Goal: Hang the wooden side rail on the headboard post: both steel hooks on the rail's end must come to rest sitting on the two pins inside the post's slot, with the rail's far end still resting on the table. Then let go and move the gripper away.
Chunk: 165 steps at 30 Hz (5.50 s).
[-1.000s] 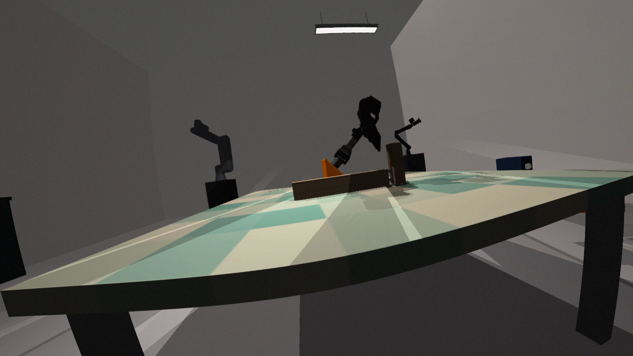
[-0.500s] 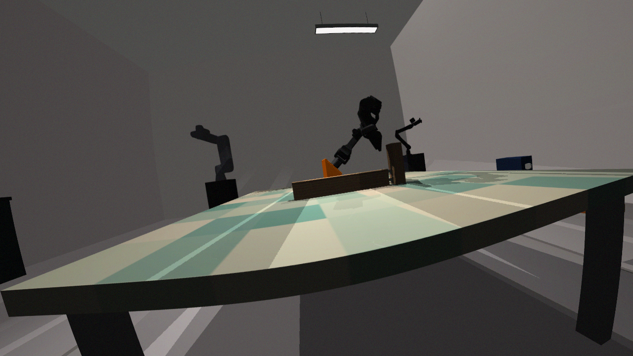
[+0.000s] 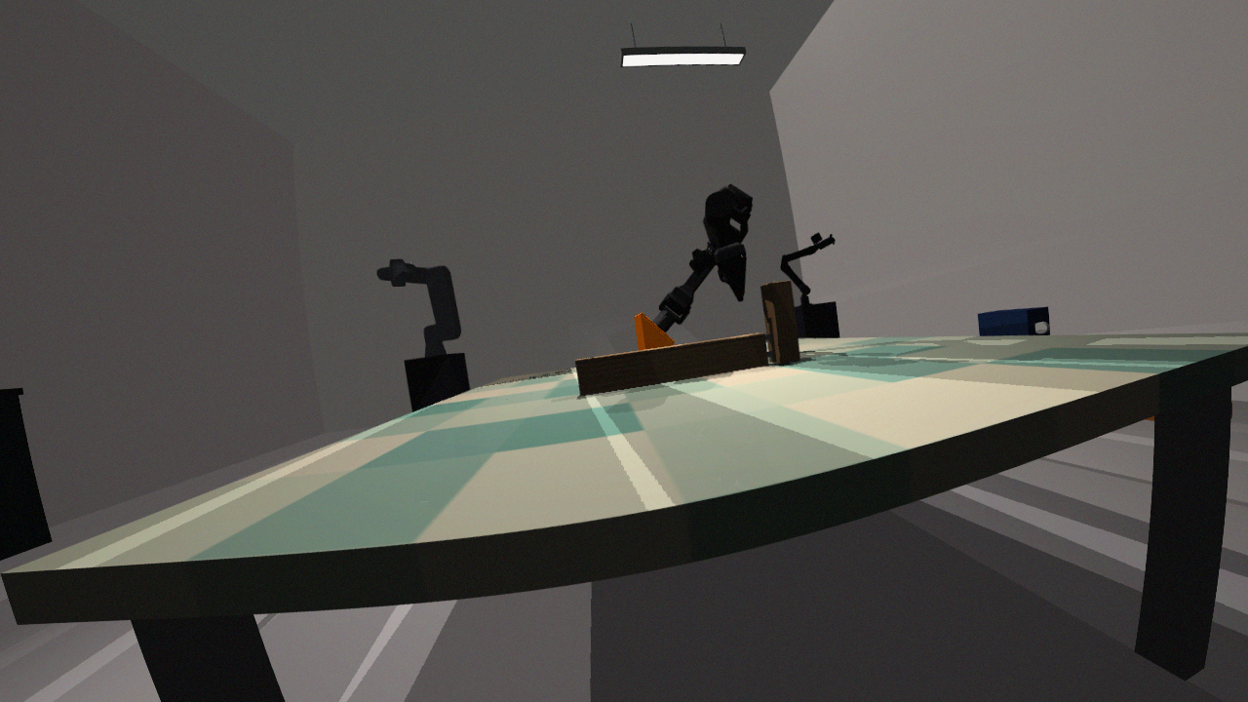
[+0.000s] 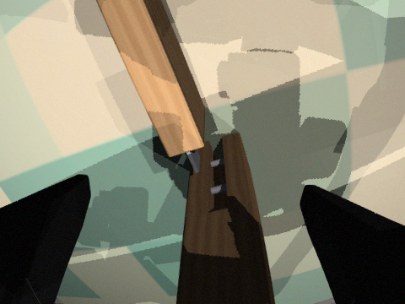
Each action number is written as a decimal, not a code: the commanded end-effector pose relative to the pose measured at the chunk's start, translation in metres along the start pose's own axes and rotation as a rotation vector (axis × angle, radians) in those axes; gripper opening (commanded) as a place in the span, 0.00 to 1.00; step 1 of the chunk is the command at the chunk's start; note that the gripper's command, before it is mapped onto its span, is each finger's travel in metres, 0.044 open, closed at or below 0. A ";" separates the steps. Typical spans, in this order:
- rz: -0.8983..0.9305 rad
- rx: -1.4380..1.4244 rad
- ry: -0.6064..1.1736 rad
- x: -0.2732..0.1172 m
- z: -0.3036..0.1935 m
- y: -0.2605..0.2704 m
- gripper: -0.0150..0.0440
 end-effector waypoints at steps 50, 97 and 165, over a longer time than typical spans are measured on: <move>-0.116 -0.444 -0.133 0.085 0.053 0.044 1.00; -0.117 -0.444 -0.129 0.128 0.060 0.038 0.40; -0.117 -0.443 -0.129 0.125 0.063 0.027 0.25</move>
Point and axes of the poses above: the point midway between the two fingers, 35 mm back from their tips, its own x axis out along the fingers, its own y axis across the jaws, z = x × y, the point moved 4 cm from there along -x, back along the fingers, and after that the axes turned 5 degrees about -x, right-handed, at the moved point
